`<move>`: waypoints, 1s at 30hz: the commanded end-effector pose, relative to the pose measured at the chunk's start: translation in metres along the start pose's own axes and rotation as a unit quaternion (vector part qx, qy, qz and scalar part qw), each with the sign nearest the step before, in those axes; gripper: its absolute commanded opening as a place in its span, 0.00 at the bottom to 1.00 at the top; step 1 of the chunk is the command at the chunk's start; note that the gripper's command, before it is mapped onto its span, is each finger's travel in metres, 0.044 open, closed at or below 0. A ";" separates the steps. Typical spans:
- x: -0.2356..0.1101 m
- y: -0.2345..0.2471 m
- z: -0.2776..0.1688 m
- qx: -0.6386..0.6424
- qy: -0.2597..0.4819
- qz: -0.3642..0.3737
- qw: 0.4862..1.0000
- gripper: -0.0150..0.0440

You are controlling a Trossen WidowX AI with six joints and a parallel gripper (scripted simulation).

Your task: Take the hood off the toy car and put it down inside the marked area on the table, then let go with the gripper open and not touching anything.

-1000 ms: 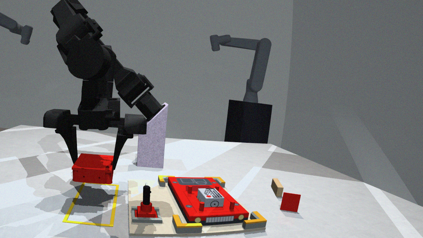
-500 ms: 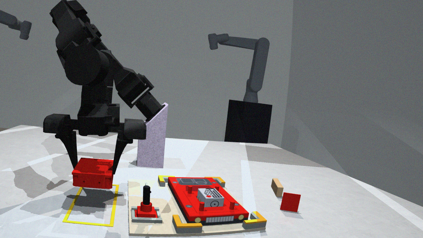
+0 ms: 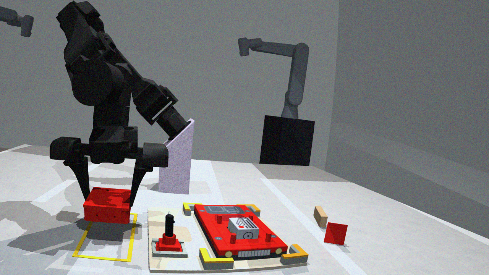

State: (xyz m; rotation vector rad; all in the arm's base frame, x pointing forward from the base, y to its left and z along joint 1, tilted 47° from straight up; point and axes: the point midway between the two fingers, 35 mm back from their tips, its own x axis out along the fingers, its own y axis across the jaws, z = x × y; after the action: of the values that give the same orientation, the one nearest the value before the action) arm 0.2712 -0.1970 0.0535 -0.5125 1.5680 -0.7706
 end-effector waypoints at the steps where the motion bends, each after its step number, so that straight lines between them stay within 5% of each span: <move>1: 0.002 0.000 0.000 -0.003 0.000 -0.001 1.000 0.25; 30: 0.018 -0.001 -0.002 -0.003 0.000 -0.003 1.000 0.25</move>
State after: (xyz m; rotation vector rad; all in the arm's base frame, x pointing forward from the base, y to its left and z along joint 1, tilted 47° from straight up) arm 0.2665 -0.2096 0.0427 -0.5166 1.5684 -0.7743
